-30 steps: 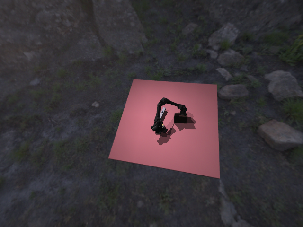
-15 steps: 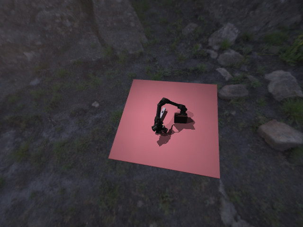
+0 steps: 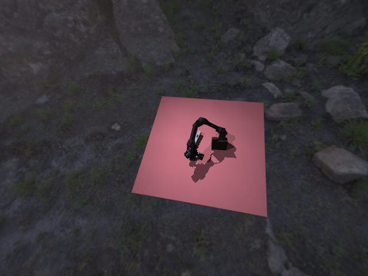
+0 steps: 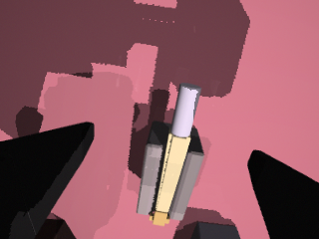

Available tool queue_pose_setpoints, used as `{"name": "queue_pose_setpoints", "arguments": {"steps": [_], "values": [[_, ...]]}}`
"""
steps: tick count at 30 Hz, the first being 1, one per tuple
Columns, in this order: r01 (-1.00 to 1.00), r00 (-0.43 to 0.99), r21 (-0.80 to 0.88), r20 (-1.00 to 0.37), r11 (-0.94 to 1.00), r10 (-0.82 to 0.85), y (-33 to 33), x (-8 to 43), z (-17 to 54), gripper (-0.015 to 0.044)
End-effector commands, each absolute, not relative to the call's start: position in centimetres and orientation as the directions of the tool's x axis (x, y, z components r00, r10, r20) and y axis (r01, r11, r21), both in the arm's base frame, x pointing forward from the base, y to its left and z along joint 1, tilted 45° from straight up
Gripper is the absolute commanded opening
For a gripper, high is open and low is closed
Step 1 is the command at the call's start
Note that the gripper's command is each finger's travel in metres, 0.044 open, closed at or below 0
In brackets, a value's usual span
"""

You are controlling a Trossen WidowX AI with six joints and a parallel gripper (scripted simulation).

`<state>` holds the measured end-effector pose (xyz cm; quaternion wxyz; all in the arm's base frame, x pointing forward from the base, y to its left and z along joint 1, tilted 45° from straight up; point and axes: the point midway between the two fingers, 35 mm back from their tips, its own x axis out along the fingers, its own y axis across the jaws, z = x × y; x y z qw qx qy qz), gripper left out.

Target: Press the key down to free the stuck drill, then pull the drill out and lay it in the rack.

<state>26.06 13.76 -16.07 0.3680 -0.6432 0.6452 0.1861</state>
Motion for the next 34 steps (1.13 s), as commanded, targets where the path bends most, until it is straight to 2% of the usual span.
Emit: {"name": "queue_pose_setpoints", "arguments": {"steps": [1,8,14,24,34], "values": [[-0.965,0.101,-0.239,-0.720,0.110,-0.686,15.2,26.2,-14.9,0.0440],[-0.966,0.102,-0.236,-0.718,0.103,-0.688,15.4,26.1,-14.7,0.0440],[-0.961,0.137,-0.253,-0.791,0.114,-0.596,18.7,24.6,-14.2,0.0440],[-0.981,0.174,-0.186,-0.970,0.060,-0.169,29.7,16.7,-12.0,0.0440],[-0.994,0.007,-0.030,-0.974,-0.101,0.227,36.3,5.2,-7.5,0.0440]]}}
